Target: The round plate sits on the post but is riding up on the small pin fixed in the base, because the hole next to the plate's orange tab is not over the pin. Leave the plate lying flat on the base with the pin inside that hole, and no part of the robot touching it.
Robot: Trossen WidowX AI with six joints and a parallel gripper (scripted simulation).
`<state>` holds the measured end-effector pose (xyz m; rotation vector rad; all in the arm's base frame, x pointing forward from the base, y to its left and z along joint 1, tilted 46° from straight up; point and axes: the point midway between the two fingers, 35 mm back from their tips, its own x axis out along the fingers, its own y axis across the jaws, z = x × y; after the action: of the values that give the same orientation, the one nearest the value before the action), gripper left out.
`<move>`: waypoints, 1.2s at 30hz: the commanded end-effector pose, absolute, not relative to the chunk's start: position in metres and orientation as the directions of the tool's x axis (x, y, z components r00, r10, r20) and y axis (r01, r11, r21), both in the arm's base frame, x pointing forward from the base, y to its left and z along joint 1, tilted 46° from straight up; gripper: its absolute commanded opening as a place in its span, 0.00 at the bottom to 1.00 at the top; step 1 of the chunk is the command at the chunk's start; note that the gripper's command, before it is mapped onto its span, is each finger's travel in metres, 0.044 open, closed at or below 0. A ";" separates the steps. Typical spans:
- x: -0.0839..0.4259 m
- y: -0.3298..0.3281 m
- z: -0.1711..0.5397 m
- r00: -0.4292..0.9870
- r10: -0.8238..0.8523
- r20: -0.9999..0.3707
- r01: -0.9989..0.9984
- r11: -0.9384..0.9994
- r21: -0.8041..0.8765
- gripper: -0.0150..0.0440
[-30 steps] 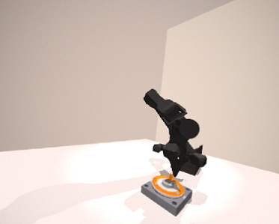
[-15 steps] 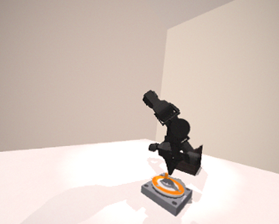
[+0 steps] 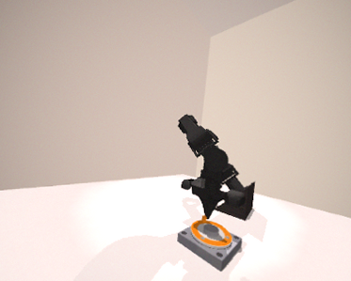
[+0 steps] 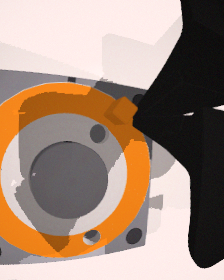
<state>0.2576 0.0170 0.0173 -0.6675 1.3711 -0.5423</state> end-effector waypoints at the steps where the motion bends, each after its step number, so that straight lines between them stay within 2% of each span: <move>1: 0.263 0.015 0.023 0.135 -0.701 -0.700 -0.027 0.704 -0.710 0.25; 36: 0.286 0.012 0.035 0.136 -0.701 -0.700 -0.026 0.704 -0.710 0.25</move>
<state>0.2826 0.0103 0.0328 -0.6656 1.3693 -0.5431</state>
